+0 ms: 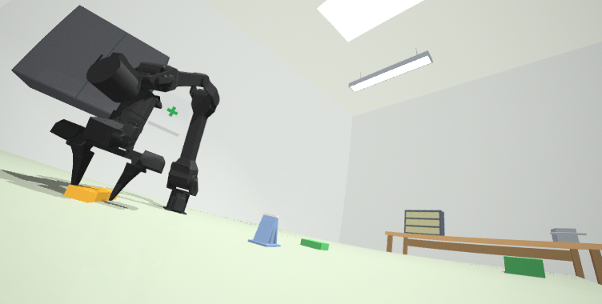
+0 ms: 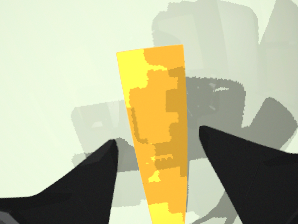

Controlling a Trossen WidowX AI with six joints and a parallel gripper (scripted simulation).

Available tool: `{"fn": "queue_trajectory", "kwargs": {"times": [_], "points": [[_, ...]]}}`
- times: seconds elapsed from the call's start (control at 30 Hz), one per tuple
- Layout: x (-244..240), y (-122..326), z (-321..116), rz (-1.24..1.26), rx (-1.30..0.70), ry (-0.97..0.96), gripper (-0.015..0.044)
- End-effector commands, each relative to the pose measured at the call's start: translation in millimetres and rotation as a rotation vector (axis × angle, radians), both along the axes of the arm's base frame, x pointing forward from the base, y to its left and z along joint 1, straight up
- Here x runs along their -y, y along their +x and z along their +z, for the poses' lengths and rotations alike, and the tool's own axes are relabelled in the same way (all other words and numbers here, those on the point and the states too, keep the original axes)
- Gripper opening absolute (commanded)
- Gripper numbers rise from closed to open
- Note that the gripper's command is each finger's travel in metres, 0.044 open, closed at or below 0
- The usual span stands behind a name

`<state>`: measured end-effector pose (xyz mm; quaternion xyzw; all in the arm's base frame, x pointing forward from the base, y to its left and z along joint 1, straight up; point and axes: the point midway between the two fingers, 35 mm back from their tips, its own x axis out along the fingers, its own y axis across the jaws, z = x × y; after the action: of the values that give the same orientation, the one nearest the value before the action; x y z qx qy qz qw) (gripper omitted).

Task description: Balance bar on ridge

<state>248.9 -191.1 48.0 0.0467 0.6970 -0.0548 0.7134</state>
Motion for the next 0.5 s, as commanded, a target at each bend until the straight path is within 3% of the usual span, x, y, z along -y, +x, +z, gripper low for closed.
{"fn": "queue_trajectory", "kwargs": {"times": [0.0, 0.1, 0.33, 0.47], "points": [[-0.1, 0.0, 0.0, 0.0, 0.0, 0.0, 0.021], [-0.1, 0.0, 0.0, 0.0, 0.0, 0.0, 0.0131], [-0.1, 0.0, 0.0, 0.0, 0.0, 0.0, 0.0085], [0.6, 0.9, 6.1, 0.0, 0.0, 0.0, 0.0]]}}
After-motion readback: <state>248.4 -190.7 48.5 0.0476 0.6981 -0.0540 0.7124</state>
